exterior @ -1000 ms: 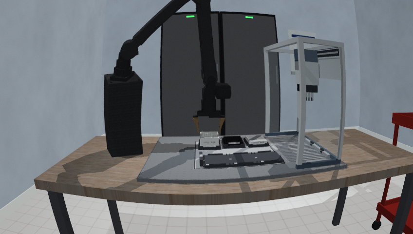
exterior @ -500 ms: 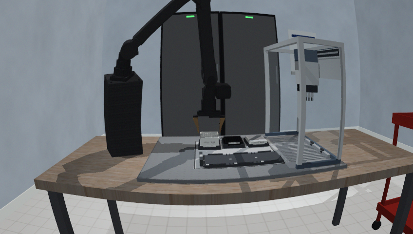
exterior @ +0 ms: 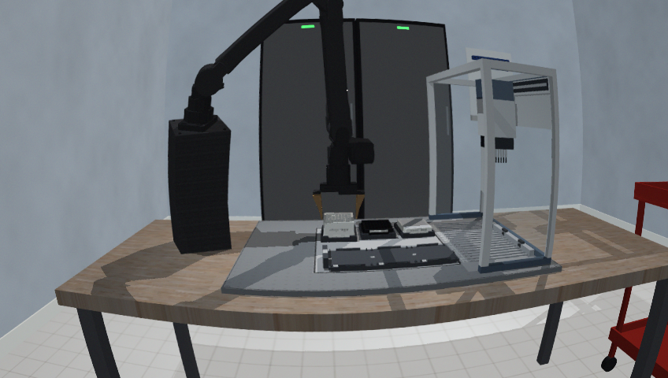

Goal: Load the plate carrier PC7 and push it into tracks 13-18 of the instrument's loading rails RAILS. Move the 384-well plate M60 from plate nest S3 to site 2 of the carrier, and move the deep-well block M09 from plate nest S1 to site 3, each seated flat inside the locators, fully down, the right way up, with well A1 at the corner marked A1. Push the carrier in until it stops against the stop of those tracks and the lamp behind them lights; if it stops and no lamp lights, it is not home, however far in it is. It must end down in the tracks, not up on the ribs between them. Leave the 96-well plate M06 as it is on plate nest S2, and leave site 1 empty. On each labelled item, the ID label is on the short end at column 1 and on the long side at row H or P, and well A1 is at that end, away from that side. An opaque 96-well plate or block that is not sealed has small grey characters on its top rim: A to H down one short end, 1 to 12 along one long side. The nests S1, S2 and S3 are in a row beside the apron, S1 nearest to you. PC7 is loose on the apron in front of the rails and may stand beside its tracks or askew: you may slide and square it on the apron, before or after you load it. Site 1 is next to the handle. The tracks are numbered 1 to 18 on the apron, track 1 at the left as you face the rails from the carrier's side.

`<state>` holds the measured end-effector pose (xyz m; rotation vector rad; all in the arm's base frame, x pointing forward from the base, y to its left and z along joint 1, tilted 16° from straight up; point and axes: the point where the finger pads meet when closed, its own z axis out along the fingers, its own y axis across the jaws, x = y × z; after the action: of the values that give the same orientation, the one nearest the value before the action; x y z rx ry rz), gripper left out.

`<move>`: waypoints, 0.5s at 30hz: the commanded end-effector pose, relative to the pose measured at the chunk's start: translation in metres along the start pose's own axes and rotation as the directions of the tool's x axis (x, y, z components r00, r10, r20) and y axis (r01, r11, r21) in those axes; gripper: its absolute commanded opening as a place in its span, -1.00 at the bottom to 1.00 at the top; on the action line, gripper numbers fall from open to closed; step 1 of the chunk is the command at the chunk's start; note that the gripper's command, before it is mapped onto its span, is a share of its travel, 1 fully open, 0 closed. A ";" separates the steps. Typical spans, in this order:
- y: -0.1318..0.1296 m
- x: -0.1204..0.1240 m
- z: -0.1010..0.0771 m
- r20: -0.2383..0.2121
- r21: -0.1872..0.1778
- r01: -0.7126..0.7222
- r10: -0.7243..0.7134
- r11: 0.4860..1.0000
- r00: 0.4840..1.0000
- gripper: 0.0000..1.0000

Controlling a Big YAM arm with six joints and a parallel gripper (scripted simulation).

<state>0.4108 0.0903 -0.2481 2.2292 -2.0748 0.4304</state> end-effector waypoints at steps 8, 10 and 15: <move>-0.005 0.003 0.014 0.006 0.007 -0.009 0.009 1.000 1.000 1.00; -0.004 0.004 0.016 0.006 0.006 -0.008 0.008 1.000 1.000 1.00; -0.006 0.003 0.020 0.006 0.009 -0.009 0.009 1.000 1.000 1.00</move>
<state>0.4137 0.0879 -0.2606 2.2306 -2.0756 0.4328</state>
